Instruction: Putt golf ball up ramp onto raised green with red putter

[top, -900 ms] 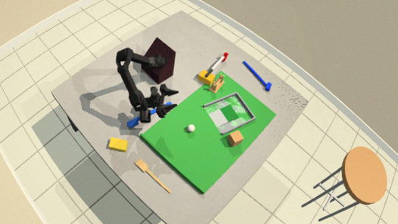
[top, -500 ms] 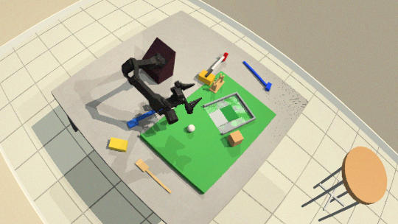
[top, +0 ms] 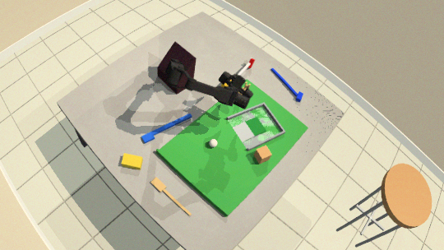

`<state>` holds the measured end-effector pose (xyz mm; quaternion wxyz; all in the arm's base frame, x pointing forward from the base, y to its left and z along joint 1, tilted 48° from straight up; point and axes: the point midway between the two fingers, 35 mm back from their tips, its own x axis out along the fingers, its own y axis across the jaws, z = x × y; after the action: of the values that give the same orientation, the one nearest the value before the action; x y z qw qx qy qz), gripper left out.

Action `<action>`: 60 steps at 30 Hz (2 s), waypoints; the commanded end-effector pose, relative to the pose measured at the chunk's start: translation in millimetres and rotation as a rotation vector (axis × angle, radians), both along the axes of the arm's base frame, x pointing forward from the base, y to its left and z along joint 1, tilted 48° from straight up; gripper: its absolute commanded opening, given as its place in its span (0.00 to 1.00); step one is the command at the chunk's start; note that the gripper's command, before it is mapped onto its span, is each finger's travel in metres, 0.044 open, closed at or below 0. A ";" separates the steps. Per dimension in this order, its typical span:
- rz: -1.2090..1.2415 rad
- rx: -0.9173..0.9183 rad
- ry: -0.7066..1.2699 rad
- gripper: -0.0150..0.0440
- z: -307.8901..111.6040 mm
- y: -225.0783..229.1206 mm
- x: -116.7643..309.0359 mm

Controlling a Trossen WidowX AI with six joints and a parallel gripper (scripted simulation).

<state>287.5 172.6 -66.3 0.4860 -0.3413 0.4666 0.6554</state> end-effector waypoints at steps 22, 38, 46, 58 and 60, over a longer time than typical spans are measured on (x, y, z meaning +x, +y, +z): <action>0.386 -0.896 -0.306 1.00 -156.7 44.1 -112.7; 0.386 -0.898 -0.307 1.00 -188.4 9.2 -108.3; 0.385 -0.898 -0.307 1.00 -192.1 5.3 -107.5; 0.385 -0.899 -0.307 1.00 -204.2 -8.0 -105.5; 0.385 -0.899 -0.307 1.00 -204.4 -8.2 -105.5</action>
<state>180.6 167.3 -268.3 0.2243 -0.6877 0.5553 0.4104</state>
